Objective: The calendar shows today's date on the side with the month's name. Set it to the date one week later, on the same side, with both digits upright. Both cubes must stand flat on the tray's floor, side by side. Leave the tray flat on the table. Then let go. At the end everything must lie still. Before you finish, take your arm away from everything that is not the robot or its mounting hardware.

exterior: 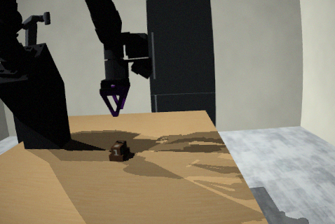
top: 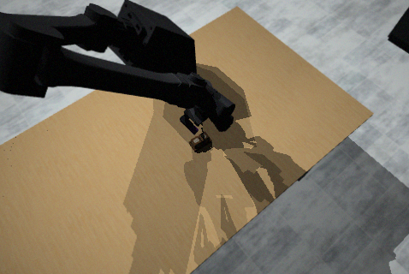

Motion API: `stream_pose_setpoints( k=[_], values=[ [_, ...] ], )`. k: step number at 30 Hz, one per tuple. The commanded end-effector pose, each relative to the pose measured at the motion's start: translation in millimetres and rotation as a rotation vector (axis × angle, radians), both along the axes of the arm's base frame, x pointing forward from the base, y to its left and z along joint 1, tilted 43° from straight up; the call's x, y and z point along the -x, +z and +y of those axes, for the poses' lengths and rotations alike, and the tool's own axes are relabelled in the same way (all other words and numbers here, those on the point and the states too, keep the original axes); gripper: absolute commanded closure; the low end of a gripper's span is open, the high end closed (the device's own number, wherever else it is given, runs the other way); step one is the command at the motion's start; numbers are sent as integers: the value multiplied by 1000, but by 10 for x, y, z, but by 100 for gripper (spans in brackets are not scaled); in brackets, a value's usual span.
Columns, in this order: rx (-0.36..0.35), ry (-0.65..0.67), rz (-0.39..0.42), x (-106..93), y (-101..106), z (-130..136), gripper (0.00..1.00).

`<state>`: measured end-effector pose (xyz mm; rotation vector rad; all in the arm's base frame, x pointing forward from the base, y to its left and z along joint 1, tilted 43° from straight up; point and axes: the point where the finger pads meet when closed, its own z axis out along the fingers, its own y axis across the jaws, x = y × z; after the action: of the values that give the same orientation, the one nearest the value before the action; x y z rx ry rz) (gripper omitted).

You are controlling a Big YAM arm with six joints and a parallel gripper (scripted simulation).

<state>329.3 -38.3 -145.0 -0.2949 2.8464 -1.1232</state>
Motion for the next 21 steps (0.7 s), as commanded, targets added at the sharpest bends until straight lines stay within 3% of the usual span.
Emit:
stream_pose_setpoints(
  k=[1,3,5,7,14,21],
  values=[
    [-14,-138,-115,10,-26,-44,0],
    [-24,-187,-165,-3,-35,-55,0],
    [-24,-187,-165,-3,-35,-55,0],
    [-45,-243,-249,-21,-51,44,0],
    [-60,-414,-365,16,-75,-104,0],
    [-97,-549,-518,-11,-104,-55,0]
  ],
)
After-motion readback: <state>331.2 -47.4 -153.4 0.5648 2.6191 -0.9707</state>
